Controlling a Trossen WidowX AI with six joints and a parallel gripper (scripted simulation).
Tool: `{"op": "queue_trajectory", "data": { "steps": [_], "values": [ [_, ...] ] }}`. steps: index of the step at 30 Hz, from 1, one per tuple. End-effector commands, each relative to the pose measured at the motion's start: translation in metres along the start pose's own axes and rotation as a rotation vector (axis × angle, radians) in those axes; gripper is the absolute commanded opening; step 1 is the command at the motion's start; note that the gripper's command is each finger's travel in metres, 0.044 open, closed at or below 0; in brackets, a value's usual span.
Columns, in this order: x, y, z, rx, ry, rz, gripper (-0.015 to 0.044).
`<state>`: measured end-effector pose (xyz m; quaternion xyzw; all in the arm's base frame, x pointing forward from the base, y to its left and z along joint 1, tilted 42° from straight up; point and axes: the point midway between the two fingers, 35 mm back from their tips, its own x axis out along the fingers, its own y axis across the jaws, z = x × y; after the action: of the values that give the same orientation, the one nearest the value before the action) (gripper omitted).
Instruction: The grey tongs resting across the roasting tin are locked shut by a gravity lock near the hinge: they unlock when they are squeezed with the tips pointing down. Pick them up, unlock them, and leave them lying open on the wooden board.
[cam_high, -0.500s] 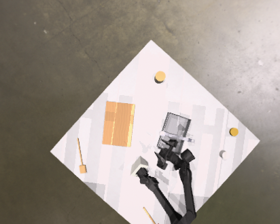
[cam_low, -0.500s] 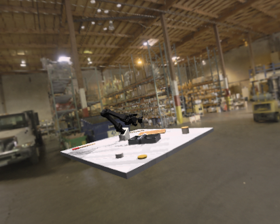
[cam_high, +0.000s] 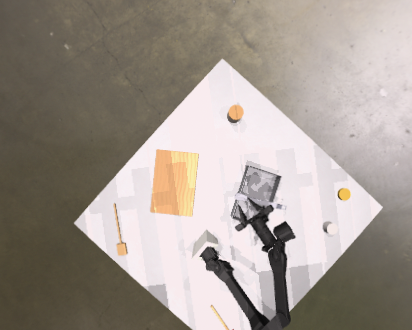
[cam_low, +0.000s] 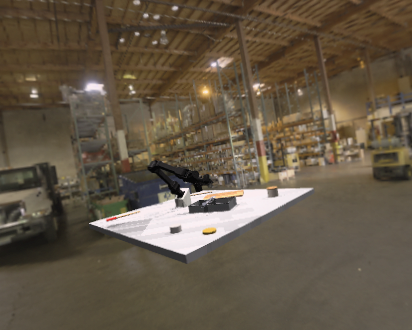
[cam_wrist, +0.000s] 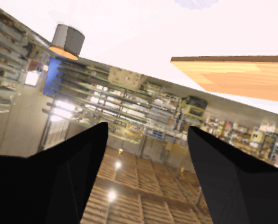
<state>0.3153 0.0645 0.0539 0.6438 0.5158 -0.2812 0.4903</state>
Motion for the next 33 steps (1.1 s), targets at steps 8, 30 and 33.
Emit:
{"op": "queue_trajectory", "data": {
  "steps": [8,30,33],
  "values": [
    [-0.075,0.048,0.113,-0.661,-0.865,-0.130,0.0260],
    [-0.067,0.050,0.115,-0.661,-0.865,-0.130,0.0260],
    [-0.064,0.051,0.118,-0.661,-0.865,-0.130,0.0260]
  ]
}}
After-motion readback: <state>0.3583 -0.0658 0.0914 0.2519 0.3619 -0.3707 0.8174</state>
